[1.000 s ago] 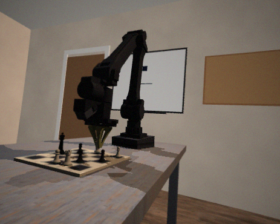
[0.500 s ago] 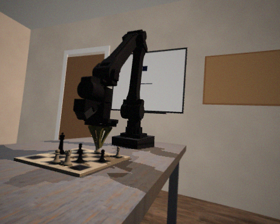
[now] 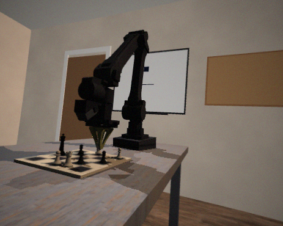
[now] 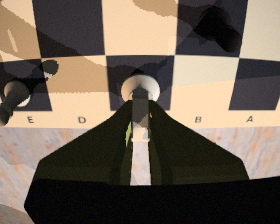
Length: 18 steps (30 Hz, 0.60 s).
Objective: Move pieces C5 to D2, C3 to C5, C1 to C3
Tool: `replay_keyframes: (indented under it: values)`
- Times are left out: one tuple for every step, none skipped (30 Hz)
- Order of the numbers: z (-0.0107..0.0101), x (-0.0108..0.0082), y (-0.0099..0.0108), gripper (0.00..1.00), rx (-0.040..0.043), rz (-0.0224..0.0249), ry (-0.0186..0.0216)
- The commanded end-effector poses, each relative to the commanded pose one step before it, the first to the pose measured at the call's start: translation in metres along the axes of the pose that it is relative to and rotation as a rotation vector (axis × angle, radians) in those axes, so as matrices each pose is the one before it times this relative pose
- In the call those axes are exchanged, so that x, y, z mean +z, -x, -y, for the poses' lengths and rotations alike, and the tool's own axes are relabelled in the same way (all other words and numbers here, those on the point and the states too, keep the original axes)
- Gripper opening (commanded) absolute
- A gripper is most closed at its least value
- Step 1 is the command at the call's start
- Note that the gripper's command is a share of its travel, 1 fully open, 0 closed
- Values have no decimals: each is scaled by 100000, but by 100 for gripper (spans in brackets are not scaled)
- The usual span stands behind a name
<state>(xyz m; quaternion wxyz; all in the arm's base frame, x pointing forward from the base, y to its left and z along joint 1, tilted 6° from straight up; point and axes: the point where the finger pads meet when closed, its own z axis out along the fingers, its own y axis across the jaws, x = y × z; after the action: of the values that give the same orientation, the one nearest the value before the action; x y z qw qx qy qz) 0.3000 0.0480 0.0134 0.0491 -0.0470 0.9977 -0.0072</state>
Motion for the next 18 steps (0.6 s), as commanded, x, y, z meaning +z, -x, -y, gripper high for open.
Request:
replay_keyframes:
  values:
    - [34,-1039,2553,0,-785,4759,496]
    - [0,0,0,0,0,0,0]
    - [0,0,1,0,0,1,0]
    - [0,-1,5,0,-2,4,0]
    - [-1,-2,13,0,-5,9,1]
    - [4,45,-78,0,-13,-174,-11]
    - [5,65,-113,0,-18,-250,-16]
    - [5,63,-104,0,-21,-244,-15]
    - [-1,3,18,0,-18,-8,0]
    - [-4,-28,63,0,-17,108,7]
    - [-4,-30,67,0,-18,115,7]
    - [-4,-29,67,0,-18,113,7]
    - [1,12,-19,0,-21,-48,-3]
    - [0,5,-5,0,-19,-21,-1]
    - [0,0,0,0,0,0,0]
    - [0,0,0,0,0,0,0]
    - [11,109,-223,0,-26,-430,-26]
    - [-1,-10,23,0,-11,37,2]
